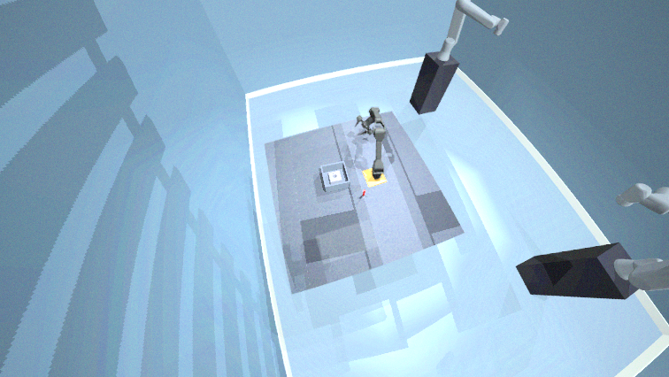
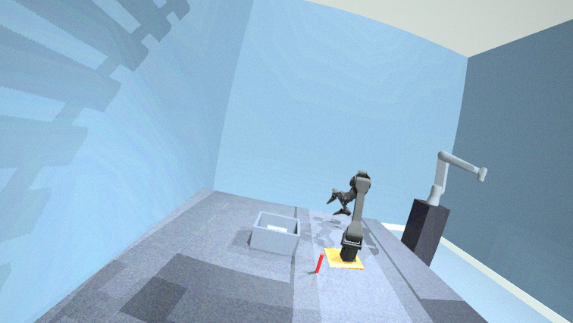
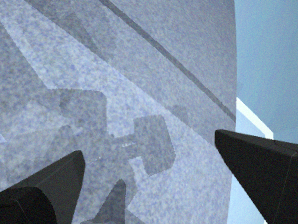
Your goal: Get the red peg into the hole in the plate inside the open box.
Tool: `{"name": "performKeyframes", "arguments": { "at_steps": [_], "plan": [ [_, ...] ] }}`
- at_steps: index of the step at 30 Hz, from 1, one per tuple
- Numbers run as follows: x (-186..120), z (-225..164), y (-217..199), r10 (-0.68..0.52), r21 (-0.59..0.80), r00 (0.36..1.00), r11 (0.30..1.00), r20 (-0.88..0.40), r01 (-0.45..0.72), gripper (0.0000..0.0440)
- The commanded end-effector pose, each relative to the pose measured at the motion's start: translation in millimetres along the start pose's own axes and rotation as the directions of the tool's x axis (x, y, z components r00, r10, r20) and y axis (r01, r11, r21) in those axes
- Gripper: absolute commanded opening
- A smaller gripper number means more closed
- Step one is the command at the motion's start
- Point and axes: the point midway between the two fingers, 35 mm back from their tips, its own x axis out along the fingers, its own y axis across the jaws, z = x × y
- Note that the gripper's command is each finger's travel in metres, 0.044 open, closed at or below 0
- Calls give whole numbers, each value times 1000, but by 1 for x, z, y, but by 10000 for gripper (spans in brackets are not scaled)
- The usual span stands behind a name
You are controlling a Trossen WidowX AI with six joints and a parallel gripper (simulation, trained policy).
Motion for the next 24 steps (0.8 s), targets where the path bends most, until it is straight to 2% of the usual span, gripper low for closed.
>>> {"name": "performKeyframes", "arguments": {
  "at_steps": [1,2,11,18,24],
  "plan": [
    [0,6,-4,0,1,1000,1000,0,0,423],
    [1,12,-8,5,10,1000,1000,3,-5,438],
    [39,101,-33,186,210,983,961,-3,-181,440],
    [64,175,-35,326,388,944,876,-41,-286,440],
    [78,238,-23,428,534,899,782,-87,-321,440]
  ]
}}
